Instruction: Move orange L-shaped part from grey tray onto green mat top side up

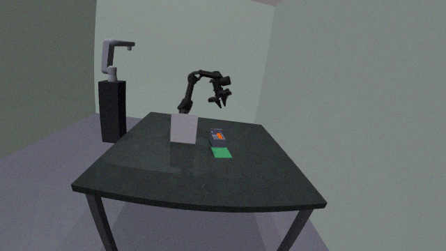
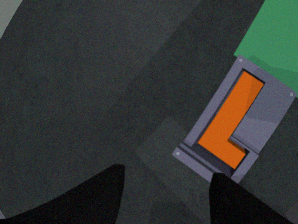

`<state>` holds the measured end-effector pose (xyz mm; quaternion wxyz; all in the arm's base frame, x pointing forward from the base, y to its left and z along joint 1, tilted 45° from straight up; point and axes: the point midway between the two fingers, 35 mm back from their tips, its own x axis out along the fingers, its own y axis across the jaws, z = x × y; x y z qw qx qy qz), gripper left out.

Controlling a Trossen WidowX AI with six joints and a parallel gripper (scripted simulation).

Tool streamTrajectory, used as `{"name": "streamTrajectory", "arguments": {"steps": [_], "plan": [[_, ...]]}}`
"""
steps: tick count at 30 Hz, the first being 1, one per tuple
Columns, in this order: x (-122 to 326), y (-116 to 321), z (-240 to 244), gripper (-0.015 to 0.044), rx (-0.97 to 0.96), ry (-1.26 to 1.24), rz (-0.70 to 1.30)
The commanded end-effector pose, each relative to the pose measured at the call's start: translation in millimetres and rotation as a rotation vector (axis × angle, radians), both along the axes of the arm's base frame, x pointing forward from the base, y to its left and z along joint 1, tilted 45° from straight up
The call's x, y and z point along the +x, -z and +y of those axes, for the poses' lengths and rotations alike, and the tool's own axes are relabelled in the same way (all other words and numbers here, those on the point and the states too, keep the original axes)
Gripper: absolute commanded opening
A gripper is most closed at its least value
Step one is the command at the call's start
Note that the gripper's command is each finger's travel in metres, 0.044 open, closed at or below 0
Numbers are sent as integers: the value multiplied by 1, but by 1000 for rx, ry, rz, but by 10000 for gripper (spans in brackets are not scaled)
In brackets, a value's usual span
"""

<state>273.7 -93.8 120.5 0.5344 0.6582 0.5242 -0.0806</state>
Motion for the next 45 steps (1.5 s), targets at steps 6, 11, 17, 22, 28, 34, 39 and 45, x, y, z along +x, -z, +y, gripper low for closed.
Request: {"name": "streamTrajectory", "arguments": {"steps": [6,11,17,22,28,34,39,45], "plan": [[9,52,101,180,-220,-848,-388],[5,64,125,180,-246,-1050,-503],[5,64,125,180,-246,-1050,-503],[5,64,125,180,-246,-1050,-503],[10,96,156,180,-248,-1050,-502],[9,116,178,180,-243,-1049,-505],[9,116,178,180,-243,-1049,-505],[9,121,183,180,-244,-1049,-505]]}}
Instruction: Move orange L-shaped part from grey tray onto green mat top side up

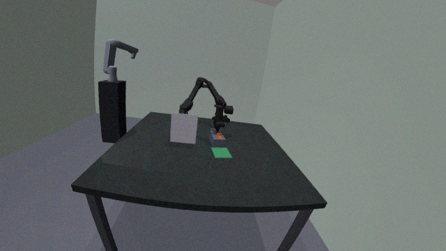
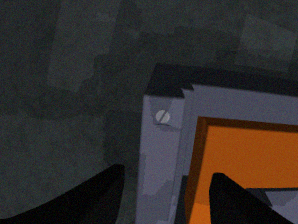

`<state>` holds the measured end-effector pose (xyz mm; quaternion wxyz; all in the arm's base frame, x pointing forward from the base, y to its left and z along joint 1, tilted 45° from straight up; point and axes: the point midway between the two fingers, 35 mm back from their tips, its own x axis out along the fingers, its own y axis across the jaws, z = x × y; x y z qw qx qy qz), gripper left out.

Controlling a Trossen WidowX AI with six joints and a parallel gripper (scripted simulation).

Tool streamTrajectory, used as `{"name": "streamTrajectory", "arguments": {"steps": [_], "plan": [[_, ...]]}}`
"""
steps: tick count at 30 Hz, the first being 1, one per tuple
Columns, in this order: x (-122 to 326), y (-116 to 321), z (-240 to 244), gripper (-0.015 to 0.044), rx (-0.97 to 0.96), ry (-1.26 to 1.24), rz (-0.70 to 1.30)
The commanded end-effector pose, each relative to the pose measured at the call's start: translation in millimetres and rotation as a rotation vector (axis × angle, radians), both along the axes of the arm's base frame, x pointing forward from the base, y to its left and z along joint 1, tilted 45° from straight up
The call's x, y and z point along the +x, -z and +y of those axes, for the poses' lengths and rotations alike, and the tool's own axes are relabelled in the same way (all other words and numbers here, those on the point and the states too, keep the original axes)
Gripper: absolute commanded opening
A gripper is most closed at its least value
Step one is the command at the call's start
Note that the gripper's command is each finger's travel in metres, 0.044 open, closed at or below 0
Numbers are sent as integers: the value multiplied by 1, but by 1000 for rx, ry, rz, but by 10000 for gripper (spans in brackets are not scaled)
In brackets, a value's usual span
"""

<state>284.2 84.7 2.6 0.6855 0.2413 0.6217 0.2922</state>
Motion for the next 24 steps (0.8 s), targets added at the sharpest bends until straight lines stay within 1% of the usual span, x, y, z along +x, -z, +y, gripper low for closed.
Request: {"name": "streamTrajectory", "arguments": {"steps": [1,17,24], "plan": [[-1,5,6,180,6,-1,6],[0,23,24,180,8,-1,6],[0,24,25,180,8,-1,6]]}}
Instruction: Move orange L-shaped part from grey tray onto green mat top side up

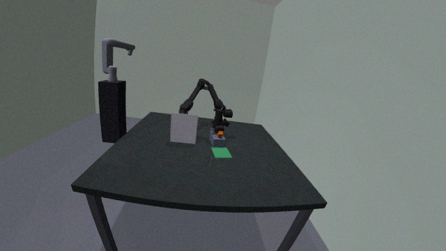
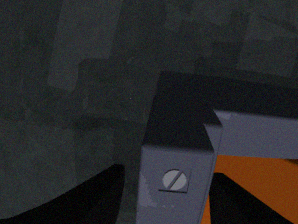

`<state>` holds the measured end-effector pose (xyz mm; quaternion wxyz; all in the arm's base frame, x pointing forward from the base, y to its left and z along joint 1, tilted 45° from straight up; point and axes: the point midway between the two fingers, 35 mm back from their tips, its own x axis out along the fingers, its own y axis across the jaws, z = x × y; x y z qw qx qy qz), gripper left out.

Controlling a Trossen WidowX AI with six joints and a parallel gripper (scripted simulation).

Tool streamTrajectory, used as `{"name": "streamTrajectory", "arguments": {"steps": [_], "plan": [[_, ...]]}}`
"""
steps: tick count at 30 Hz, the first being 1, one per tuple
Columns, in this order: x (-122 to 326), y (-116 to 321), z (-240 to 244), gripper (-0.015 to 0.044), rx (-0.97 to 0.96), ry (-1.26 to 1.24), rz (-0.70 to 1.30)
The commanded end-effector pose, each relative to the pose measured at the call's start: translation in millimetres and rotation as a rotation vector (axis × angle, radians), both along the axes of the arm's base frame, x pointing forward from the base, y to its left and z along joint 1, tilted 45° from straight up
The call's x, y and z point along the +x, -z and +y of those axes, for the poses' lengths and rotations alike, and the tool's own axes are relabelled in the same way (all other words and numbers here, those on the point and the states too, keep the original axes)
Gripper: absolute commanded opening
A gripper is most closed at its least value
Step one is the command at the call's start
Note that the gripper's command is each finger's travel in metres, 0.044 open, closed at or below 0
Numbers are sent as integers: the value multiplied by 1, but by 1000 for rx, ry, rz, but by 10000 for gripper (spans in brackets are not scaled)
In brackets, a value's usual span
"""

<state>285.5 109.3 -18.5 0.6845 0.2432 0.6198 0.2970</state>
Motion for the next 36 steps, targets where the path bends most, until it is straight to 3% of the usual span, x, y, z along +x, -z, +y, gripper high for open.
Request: {"name": "streamTrajectory", "arguments": {"steps": [1,25,36], "plan": [[-2,2,1,180,-2,3,9],[-3,-17,-3,180,-3,3,9],[-7,-75,-78,180,-7,3,9]]}}
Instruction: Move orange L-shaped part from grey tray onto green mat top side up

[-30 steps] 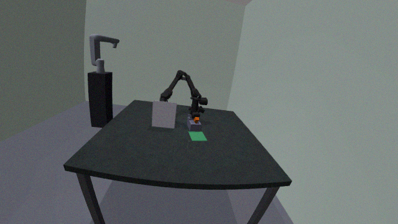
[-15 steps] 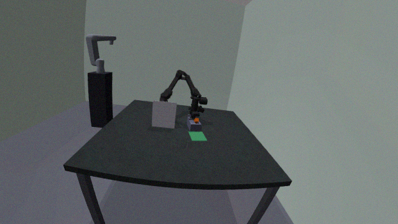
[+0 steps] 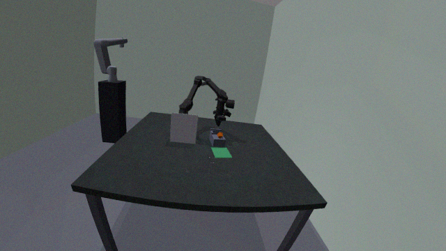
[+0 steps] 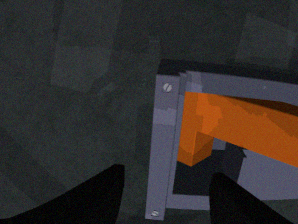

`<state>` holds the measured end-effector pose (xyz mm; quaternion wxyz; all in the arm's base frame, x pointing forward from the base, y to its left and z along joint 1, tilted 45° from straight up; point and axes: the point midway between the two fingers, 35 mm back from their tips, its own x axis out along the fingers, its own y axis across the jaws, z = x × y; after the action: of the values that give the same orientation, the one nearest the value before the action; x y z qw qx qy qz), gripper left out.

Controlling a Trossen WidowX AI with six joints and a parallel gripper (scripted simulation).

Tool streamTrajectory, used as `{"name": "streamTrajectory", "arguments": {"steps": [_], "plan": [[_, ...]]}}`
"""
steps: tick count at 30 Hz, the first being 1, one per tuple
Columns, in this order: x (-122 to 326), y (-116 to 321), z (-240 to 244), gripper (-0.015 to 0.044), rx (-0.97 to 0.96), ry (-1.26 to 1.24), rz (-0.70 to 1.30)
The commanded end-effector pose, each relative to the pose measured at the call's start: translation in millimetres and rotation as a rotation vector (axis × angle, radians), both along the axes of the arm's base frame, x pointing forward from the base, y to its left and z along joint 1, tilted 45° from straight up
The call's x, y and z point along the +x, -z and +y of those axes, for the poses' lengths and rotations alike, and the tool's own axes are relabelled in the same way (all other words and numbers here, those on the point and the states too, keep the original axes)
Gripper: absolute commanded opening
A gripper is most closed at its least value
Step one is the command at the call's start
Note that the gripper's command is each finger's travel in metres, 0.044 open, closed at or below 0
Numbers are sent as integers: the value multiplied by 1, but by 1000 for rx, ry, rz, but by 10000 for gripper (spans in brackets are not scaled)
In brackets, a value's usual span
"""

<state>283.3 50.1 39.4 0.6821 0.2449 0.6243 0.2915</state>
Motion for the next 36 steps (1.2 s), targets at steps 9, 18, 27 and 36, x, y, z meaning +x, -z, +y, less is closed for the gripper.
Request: {"name": "streamTrajectory", "arguments": {"steps": [9,18,27,36], "plan": [[-3,-15,-16,180,4,1,-2],[-3,-15,-16,180,4,1,-2],[-3,-15,-16,180,4,1,-2],[1,-7,-25,280,14,190,186]]}}
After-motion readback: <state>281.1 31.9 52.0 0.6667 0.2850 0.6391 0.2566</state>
